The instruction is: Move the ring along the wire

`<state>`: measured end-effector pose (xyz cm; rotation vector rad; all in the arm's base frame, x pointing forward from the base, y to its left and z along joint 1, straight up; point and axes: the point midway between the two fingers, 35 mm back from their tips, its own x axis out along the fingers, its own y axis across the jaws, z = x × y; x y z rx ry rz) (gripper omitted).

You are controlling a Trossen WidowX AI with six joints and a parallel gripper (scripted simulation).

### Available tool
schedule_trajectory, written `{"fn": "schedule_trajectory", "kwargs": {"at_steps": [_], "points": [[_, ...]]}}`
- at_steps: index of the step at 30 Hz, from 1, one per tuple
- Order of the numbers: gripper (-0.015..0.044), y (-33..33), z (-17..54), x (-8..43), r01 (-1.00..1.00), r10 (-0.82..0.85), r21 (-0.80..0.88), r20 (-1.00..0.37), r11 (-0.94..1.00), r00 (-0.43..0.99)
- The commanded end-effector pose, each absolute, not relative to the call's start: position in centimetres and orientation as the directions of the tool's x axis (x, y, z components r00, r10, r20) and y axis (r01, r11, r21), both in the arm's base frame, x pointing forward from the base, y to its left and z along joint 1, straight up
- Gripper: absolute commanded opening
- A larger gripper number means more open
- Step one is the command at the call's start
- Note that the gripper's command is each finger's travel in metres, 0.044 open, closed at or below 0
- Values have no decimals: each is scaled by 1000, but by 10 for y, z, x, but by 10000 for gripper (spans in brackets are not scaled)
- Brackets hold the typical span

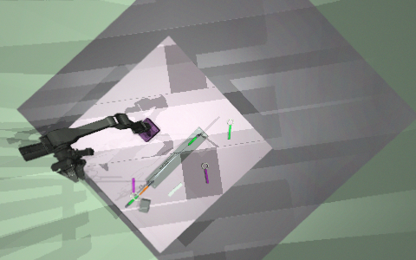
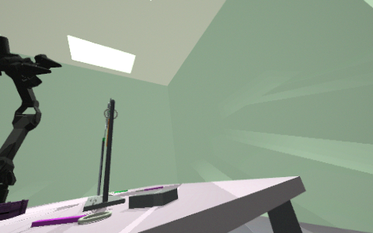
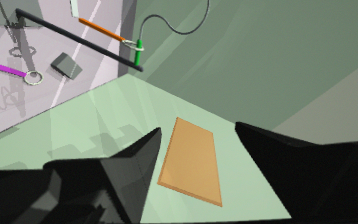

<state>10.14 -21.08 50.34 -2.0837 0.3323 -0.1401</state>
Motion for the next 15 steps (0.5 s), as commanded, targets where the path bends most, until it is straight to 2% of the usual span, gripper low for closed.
{"fn": "schedule_trajectory", "kwargs": {"at_steps": [1,9,15], "points": [[374,-212,503,101,-181,-293,-858,-38,-480,955],[164,-240,488,102,-209,-305,-869,-71,-448,950],[160,-279,458,105,-154,-278,-946,-72,-286,958]]}}
